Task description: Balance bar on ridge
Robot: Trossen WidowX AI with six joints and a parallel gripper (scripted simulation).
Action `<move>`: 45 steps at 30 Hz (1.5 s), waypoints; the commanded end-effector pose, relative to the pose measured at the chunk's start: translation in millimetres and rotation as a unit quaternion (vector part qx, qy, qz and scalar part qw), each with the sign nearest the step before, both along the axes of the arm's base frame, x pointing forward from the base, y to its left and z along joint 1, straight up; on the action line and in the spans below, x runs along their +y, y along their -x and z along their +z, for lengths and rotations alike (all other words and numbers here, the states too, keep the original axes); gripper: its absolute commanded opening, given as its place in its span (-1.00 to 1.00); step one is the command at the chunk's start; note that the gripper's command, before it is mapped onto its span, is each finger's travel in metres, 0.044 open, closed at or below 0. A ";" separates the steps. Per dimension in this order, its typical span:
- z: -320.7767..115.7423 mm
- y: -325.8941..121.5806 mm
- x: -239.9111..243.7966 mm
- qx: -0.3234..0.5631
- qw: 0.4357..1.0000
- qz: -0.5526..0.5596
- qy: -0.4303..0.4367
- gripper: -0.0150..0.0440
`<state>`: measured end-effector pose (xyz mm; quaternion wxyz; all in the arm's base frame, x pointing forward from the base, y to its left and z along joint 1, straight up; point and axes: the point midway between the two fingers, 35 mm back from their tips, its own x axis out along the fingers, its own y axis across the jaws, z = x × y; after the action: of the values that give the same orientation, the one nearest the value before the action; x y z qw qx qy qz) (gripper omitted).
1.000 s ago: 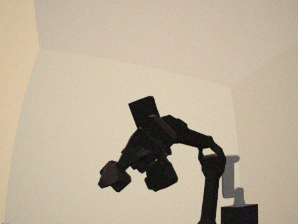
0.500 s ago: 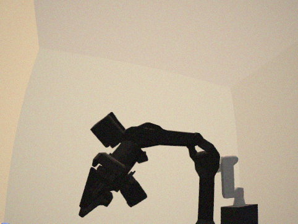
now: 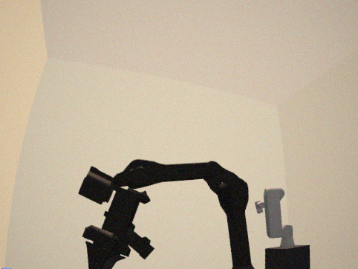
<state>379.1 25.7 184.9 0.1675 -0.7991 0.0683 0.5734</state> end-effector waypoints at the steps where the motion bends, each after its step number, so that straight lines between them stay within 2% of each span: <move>1: -10.5 3.5 -23.1 0.040 0.999 -0.022 0.013 0.58; 12: -37.3 24.0 -78.9 0.155 0.984 -0.076 0.030 0.58; 18: -48.4 22.8 -79.8 0.157 0.984 -0.077 0.030 0.58; 28: -108.3 22.2 -79.9 0.157 0.984 -0.077 0.030 0.58; 45: -129.4 21.6 -80.0 0.157 0.984 -0.077 0.030 0.58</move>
<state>358.2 -53.4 60.5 0.1770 -0.6964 0.1711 0.6741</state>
